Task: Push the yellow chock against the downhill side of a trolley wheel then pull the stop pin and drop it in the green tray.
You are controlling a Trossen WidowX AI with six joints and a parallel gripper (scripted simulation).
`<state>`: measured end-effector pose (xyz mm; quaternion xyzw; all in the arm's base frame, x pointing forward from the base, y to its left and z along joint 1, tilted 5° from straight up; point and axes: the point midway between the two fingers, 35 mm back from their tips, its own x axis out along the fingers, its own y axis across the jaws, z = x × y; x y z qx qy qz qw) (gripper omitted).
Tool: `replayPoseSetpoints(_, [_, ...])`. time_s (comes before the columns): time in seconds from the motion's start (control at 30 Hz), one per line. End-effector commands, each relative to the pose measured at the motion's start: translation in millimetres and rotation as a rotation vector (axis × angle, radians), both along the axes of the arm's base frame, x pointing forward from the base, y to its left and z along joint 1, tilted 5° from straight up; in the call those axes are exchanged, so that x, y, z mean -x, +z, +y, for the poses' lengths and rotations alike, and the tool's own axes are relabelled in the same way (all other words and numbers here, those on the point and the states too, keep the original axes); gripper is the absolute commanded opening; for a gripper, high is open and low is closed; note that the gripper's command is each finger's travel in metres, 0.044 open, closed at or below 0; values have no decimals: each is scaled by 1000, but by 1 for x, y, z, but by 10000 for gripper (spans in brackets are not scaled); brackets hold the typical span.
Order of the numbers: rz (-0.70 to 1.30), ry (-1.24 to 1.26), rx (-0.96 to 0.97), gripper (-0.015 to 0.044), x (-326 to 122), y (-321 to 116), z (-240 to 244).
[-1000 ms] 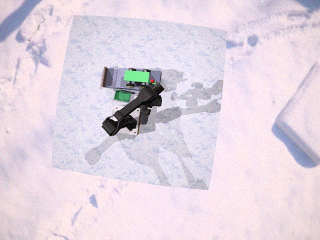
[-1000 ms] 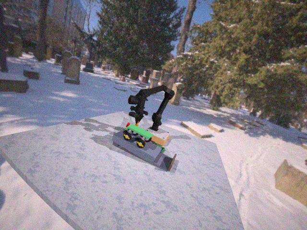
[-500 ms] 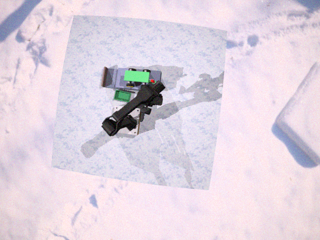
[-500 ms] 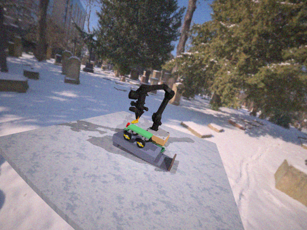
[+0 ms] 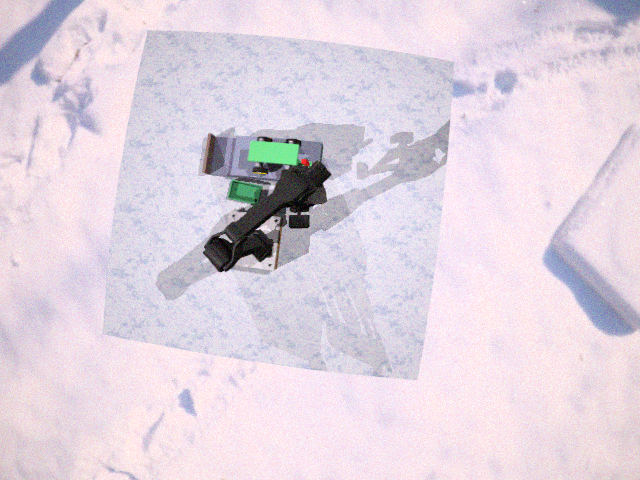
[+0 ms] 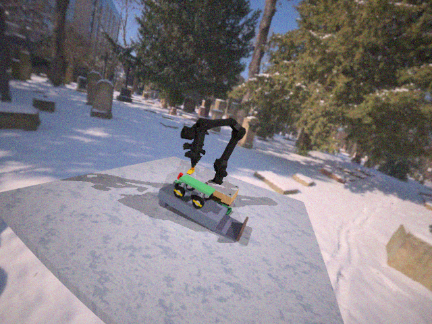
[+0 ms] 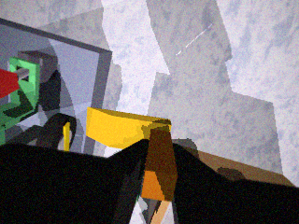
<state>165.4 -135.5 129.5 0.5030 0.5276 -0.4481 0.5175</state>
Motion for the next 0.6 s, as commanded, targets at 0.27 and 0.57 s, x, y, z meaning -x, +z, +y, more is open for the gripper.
replayPoseSetpoints(0.27, [-25, 414, 19, 0, 0, 1, -1])
replayPoseSetpoints(0.57, [-45, 718, 31, 0, 0, 1, -1])
